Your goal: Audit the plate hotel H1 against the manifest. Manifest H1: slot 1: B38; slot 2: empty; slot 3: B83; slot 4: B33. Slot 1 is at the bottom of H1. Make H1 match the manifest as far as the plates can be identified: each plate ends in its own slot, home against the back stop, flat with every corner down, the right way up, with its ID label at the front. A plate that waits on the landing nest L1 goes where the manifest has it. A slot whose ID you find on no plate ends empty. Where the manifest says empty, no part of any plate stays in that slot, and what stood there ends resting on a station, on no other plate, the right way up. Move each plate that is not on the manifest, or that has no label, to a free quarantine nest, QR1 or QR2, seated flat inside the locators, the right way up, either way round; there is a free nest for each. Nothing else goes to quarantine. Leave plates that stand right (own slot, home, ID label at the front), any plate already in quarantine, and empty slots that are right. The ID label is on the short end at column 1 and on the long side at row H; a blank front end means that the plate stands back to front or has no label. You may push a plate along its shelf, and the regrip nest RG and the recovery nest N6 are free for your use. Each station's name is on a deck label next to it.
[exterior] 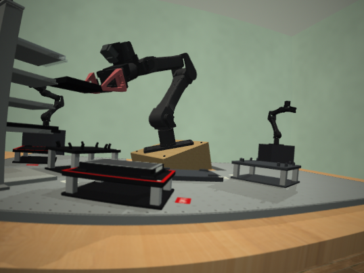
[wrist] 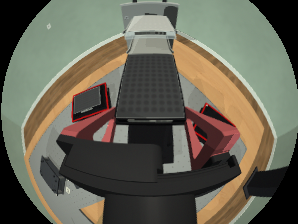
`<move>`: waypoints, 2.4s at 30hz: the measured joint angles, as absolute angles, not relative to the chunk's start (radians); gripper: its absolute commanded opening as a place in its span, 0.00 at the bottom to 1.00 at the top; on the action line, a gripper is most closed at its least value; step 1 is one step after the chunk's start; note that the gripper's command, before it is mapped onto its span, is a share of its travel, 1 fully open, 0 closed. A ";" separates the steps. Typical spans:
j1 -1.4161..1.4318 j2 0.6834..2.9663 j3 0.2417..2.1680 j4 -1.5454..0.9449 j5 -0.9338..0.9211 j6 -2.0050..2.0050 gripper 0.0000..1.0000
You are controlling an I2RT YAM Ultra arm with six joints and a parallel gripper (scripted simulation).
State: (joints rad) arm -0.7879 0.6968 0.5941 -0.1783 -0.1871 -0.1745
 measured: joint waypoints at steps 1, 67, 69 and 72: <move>-0.786 0.701 0.596 -0.176 -0.185 -0.174 0.86; -0.723 0.925 0.689 -0.034 -0.126 -0.157 0.86; -0.722 0.931 0.691 -0.030 -0.125 -0.157 0.86; -0.720 0.936 0.693 -0.026 -0.124 -0.157 0.86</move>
